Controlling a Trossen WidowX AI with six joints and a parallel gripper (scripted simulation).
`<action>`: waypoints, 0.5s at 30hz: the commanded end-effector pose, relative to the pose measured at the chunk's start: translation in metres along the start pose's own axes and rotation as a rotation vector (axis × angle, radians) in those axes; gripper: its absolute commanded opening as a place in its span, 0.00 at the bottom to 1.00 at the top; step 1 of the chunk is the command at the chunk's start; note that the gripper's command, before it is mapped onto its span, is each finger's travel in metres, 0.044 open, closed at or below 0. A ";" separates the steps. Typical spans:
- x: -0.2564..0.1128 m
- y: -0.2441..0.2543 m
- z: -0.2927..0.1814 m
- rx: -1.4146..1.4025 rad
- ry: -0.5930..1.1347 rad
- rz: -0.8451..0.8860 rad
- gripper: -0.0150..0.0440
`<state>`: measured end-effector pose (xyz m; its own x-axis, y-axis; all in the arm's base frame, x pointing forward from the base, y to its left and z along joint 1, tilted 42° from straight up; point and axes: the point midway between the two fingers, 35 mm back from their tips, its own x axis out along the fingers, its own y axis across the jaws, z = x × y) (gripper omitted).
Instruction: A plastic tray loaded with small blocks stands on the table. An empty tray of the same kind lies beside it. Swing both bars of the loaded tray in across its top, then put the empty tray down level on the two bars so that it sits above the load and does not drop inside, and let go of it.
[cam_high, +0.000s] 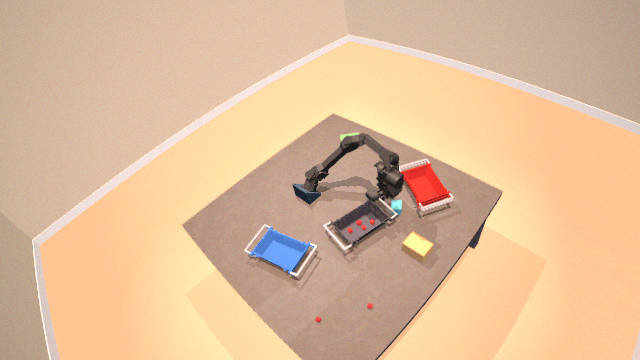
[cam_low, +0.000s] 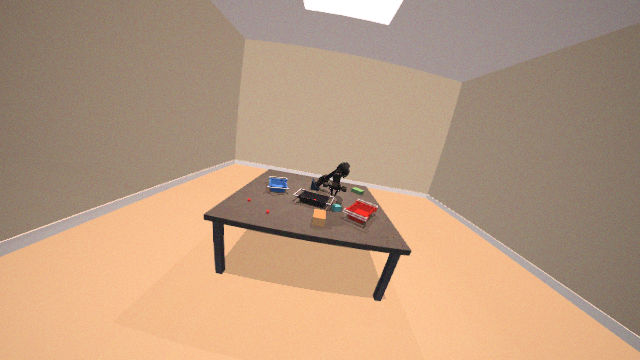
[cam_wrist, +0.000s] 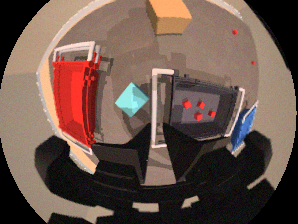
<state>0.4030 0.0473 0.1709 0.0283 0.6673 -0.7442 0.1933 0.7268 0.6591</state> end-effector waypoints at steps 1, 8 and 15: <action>0.008 0.002 0.000 0.008 0.007 0.005 0.41; 0.030 0.002 0.001 0.008 0.006 0.006 0.41; 0.052 0.002 0.000 0.008 0.006 0.007 0.41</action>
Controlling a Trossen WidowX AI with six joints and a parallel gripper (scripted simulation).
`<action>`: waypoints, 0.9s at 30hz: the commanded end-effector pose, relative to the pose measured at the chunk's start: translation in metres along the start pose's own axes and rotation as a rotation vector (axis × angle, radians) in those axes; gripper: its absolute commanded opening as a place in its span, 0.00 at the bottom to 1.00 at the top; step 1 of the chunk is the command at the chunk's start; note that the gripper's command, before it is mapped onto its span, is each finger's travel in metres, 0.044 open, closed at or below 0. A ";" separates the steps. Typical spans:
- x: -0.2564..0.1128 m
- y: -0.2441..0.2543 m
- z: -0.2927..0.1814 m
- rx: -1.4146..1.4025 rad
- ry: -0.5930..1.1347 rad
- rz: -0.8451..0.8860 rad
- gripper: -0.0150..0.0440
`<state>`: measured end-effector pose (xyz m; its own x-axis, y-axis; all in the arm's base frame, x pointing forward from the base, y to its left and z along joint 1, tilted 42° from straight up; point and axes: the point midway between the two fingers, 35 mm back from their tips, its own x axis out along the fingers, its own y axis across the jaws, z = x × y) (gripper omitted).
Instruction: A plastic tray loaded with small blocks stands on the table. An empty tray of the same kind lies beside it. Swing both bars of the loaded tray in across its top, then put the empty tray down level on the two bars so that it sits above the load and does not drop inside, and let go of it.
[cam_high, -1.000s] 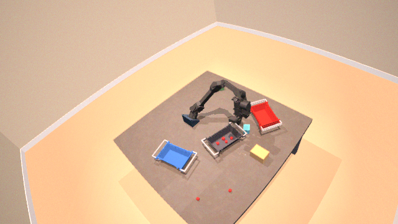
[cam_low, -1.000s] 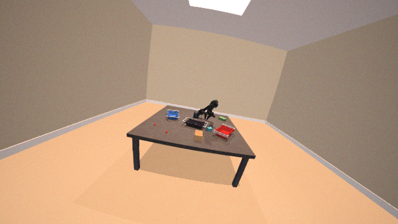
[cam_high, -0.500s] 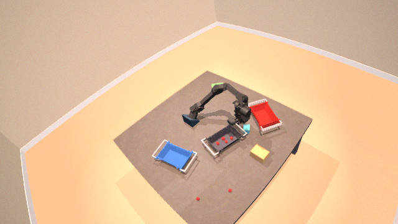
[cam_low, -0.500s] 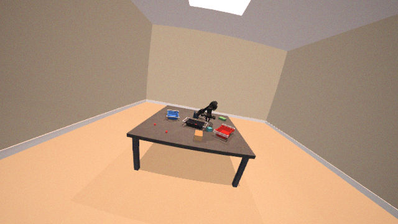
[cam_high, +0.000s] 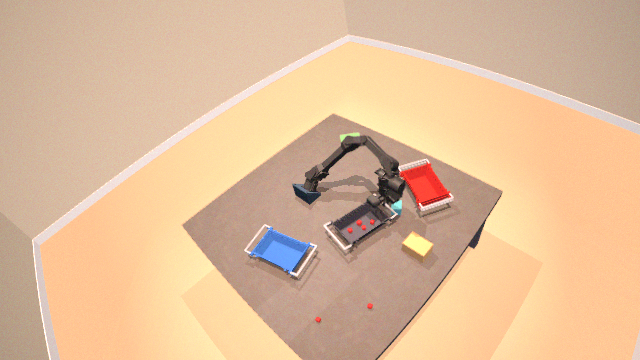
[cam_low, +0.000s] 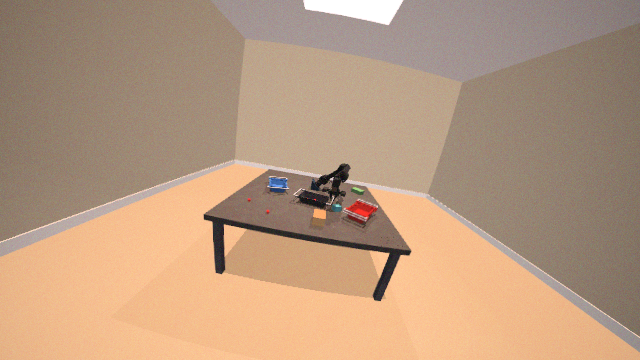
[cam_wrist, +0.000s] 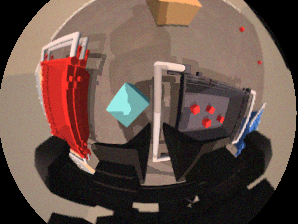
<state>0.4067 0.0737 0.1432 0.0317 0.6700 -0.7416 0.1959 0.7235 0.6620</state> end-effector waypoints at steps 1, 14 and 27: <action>0.017 0.000 -0.003 0.005 0.009 0.003 0.41; 0.012 -0.005 -0.003 0.005 0.009 0.003 0.41; -0.013 -0.035 -0.003 0.006 0.010 0.001 0.41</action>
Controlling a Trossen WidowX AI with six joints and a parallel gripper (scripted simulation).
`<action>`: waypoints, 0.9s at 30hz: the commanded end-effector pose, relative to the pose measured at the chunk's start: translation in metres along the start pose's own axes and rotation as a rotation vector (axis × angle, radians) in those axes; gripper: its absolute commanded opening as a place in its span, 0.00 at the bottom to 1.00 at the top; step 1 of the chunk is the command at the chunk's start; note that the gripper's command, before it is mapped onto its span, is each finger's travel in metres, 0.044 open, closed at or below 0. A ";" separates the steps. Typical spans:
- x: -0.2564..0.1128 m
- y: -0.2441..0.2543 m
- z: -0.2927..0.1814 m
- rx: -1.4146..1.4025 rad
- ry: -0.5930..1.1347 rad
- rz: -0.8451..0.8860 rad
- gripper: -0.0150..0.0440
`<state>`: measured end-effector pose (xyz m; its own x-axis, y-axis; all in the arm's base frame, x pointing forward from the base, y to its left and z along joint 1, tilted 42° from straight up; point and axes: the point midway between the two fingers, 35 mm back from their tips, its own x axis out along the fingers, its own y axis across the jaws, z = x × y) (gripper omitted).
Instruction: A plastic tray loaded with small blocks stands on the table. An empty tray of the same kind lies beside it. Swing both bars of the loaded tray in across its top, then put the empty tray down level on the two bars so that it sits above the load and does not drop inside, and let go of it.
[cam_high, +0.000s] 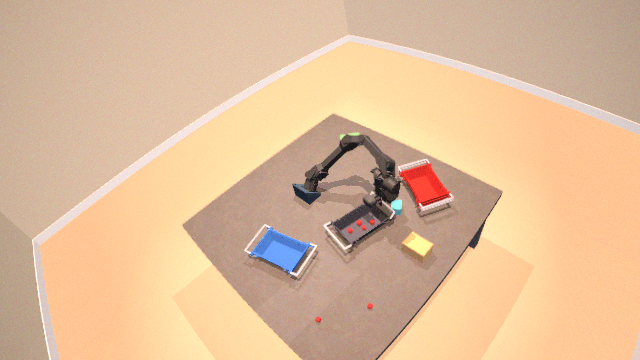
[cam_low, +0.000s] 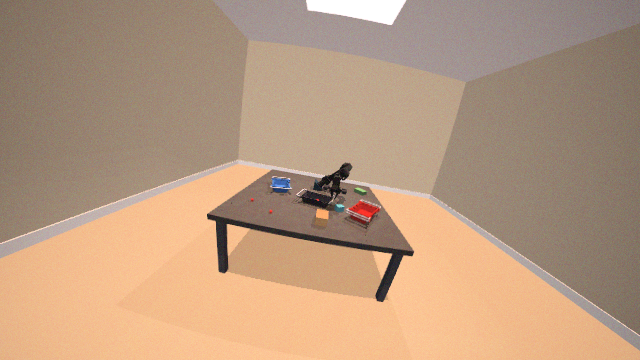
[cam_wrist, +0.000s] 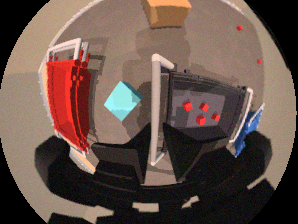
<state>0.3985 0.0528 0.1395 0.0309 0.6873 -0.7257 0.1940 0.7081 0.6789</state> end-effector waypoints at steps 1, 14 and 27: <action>-0.002 -0.018 0.001 0.007 0.004 -0.022 0.41; 0.018 -0.056 0.001 0.007 0.004 -0.023 0.41; -0.023 -0.050 0.003 0.008 0.004 -0.025 0.41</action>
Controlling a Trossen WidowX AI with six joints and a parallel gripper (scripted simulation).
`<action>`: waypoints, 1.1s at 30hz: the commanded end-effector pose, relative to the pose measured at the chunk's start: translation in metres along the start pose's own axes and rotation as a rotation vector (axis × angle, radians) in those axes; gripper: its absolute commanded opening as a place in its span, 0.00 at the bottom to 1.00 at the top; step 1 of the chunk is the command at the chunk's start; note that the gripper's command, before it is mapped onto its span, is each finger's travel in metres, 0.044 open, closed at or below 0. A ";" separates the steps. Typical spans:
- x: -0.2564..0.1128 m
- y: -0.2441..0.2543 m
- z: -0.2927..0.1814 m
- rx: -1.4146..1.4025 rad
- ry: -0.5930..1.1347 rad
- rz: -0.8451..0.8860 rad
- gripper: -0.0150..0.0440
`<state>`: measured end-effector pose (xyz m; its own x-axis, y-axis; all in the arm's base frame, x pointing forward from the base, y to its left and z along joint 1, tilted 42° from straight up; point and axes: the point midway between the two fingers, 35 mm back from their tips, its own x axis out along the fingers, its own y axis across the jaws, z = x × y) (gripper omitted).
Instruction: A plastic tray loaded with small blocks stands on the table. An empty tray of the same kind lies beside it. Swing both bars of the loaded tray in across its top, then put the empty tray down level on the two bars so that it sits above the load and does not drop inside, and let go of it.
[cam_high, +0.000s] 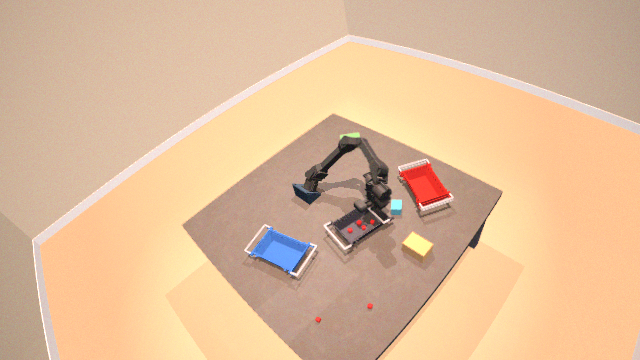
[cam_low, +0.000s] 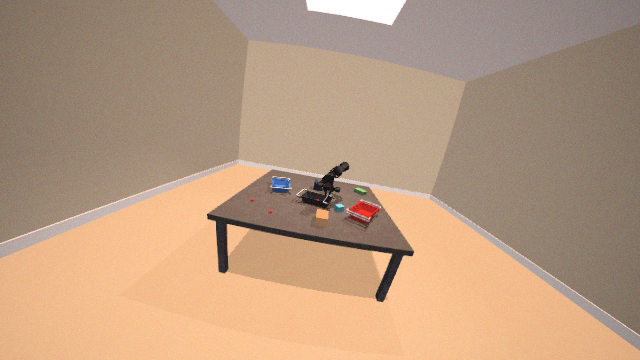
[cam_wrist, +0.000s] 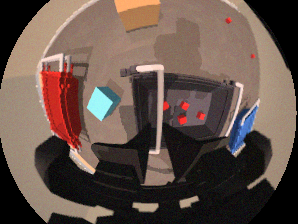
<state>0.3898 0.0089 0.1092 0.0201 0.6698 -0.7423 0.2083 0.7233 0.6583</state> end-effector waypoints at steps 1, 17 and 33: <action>-0.018 0.003 0.001 -0.006 -0.002 0.001 0.41; -0.012 0.002 0.001 -0.002 -0.005 0.003 0.41; -0.024 0.002 0.001 0.030 -0.011 0.005 0.41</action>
<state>0.3902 0.0006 0.1212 0.0246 0.6718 -0.7404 0.2112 0.7204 0.6607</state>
